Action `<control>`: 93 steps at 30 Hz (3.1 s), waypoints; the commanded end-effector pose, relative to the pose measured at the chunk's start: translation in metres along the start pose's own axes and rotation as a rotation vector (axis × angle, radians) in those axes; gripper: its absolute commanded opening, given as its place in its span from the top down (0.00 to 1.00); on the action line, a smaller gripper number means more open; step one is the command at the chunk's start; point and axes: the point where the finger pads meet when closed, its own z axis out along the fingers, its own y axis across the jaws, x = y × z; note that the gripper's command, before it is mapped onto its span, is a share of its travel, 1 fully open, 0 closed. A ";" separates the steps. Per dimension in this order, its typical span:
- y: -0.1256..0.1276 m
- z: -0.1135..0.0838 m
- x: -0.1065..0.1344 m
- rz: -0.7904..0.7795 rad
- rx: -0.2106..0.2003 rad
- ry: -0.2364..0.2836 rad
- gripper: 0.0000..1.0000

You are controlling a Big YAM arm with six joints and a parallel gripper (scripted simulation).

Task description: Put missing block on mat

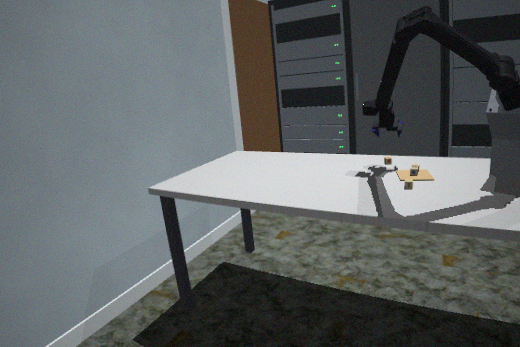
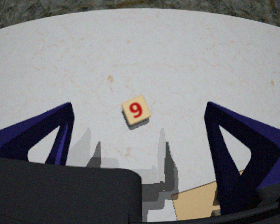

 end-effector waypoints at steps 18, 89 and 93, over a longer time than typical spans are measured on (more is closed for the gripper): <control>0.010 -0.013 0.007 -0.003 -0.028 0.004 0.00; -0.118 -0.168 0.303 -0.115 -0.064 0.628 0.36; -0.118 -0.168 0.303 -0.117 -0.064 0.628 0.36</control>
